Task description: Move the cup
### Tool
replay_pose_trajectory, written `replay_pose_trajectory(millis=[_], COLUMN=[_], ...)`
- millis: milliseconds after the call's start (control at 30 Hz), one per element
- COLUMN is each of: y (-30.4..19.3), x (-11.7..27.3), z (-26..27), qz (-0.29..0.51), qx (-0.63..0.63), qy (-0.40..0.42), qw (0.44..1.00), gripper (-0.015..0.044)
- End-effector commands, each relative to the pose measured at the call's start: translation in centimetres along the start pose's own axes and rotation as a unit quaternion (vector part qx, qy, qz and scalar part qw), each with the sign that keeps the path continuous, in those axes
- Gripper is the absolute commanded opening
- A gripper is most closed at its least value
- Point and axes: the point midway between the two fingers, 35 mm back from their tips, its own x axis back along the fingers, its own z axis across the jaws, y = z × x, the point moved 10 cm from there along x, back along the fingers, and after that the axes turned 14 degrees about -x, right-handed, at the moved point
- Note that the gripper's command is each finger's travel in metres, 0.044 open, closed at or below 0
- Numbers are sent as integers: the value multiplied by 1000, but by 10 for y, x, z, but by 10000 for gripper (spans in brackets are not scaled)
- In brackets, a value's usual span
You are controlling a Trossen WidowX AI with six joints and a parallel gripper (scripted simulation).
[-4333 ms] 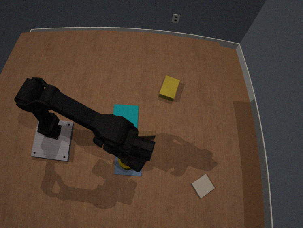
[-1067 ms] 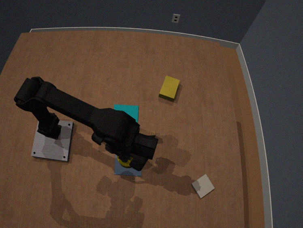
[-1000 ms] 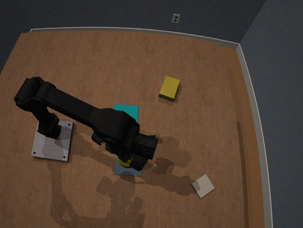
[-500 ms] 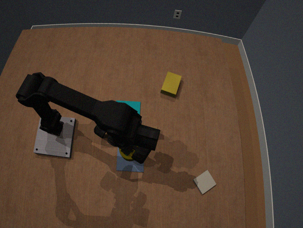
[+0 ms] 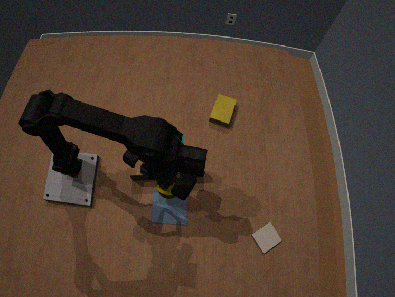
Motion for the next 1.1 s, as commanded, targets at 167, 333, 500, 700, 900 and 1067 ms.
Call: replay_pose_trajectory(millis=[167,333,500,700,900,1067], y=[14,21,28,36,44,51], x=[0,1,1,1,2,2], z=[17,26,34,43,53,62], qz=[-1,-1,-1,-2,-2,-2], qx=[-1,-1,-1,-1,-1,-1], qy=[0,1,1,2,2,2], qw=[1000,1000,1000,1000,1000,1000], gripper=[0,0,0,0,0,0])
